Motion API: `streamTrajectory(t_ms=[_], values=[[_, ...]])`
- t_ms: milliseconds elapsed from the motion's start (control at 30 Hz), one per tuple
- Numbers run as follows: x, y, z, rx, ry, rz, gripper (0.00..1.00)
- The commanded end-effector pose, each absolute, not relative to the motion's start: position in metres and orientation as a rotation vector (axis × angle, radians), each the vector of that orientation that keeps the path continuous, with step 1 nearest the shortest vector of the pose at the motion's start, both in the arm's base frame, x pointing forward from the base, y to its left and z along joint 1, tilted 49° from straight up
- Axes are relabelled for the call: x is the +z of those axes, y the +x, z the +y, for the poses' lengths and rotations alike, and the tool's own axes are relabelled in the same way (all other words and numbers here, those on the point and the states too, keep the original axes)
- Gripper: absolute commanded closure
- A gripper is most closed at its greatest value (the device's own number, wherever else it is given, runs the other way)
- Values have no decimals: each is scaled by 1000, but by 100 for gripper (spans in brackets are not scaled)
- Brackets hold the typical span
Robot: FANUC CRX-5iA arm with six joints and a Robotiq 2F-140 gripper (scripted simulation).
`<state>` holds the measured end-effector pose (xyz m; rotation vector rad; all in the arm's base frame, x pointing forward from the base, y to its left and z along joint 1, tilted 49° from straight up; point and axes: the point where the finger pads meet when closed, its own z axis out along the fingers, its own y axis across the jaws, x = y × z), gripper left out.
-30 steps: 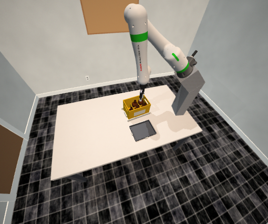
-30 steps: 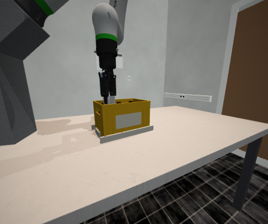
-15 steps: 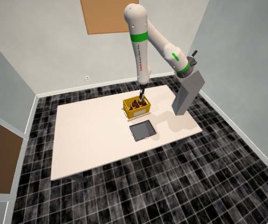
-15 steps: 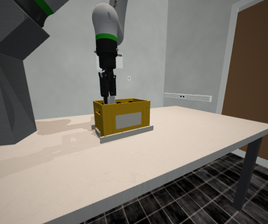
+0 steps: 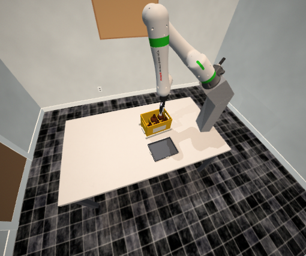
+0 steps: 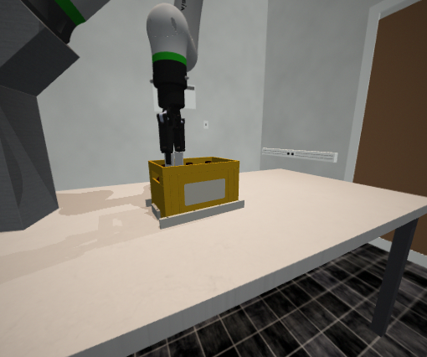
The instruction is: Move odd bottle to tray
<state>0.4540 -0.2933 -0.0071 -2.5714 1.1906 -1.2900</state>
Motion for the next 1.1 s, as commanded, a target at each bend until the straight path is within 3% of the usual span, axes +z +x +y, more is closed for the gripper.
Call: streamTrajectory(t_ms=[0, 1067], values=[[-4, 451, -292, -1291, -2571, 1192, 56], [46, 398, -270, -1291, -2571, 1192, 56]])
